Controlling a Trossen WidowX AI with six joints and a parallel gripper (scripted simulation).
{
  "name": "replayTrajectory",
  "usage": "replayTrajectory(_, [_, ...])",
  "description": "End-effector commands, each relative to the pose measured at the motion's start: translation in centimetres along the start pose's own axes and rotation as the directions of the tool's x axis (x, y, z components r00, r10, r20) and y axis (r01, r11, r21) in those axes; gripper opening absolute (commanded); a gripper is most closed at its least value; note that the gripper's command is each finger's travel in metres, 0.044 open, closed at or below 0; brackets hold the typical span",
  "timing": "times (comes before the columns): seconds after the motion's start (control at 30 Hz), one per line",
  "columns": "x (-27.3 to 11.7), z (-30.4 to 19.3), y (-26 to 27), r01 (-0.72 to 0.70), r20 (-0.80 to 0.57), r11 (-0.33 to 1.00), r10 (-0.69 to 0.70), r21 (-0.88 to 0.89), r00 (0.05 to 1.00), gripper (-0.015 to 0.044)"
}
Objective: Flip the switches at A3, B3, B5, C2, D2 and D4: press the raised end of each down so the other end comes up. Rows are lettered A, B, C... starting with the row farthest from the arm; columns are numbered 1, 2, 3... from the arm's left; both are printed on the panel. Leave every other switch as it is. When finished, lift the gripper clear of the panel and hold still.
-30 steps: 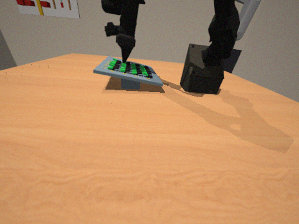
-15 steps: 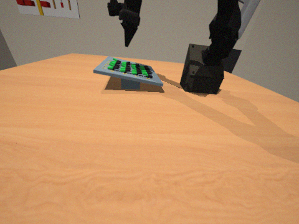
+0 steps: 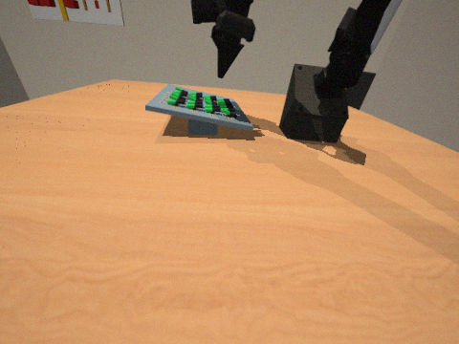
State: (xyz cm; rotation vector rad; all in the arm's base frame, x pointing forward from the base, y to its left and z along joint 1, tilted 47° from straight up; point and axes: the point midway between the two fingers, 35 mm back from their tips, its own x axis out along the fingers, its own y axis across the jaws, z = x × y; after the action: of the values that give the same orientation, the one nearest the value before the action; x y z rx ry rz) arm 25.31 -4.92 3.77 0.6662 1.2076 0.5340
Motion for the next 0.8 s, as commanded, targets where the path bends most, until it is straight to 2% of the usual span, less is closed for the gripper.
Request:
replayTrajectory(0.0, [1.6, -0.3, 0.4, -0.001, 0.013, 1.0, 0.001, 0.003, 1.0, 0.0])
replayTrajectory(0.1, [3.4, -0.4, 0.5, -0.004, 0.026, 1.0, 0.004, 0.002, 1.0, 0.0])
replayTrajectory(0.77, [5.8, -0.4, 0.5, -0.005, 0.026, 1.0, 0.005, 0.002, 1.0, 0.0])
